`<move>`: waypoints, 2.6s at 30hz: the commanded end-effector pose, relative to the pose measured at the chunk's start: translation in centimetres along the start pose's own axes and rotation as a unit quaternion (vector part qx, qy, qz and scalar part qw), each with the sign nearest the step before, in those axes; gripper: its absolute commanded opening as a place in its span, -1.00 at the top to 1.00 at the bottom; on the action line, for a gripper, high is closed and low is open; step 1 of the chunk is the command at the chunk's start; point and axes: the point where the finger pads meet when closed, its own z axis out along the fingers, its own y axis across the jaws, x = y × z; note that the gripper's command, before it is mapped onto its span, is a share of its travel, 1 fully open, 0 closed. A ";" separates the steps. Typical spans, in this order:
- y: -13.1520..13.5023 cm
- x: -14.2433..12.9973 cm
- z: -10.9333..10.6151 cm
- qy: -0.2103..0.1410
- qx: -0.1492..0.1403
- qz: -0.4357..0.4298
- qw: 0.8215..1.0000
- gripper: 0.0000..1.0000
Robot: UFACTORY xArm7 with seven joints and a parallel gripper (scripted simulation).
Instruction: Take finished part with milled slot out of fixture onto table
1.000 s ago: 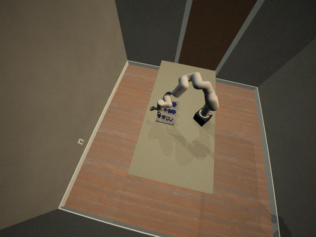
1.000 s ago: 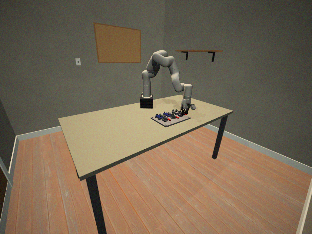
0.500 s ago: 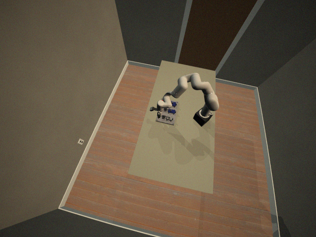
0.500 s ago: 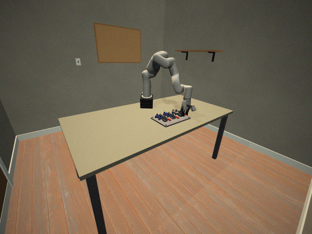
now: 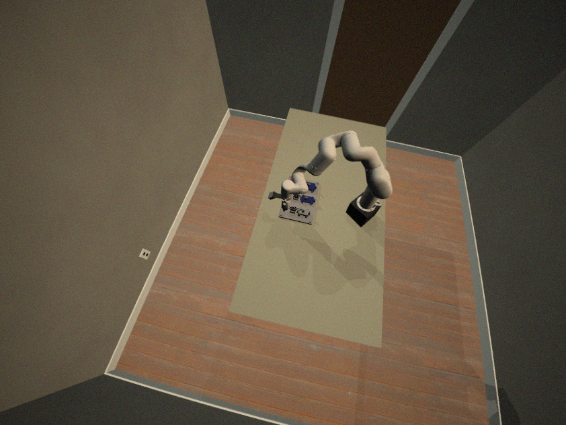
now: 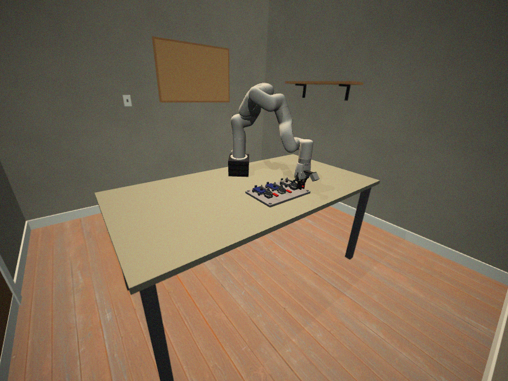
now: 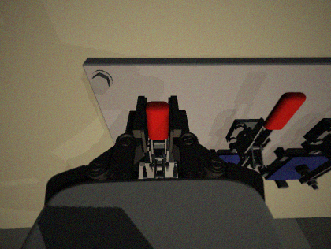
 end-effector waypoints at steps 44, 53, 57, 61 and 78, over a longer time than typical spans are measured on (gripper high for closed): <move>-0.1 0.1 -0.3 0.002 0.001 0.000 1.000 1.00; -0.1 0.0 -0.5 0.002 0.001 0.000 1.000 1.00; -0.1 0.0 -0.7 0.002 0.001 0.000 1.000 1.00; -0.1 -0.1 -0.9 0.002 0.001 0.000 1.000 1.00; -0.1 -0.7 -1.8 0.002 0.001 0.000 1.000 1.00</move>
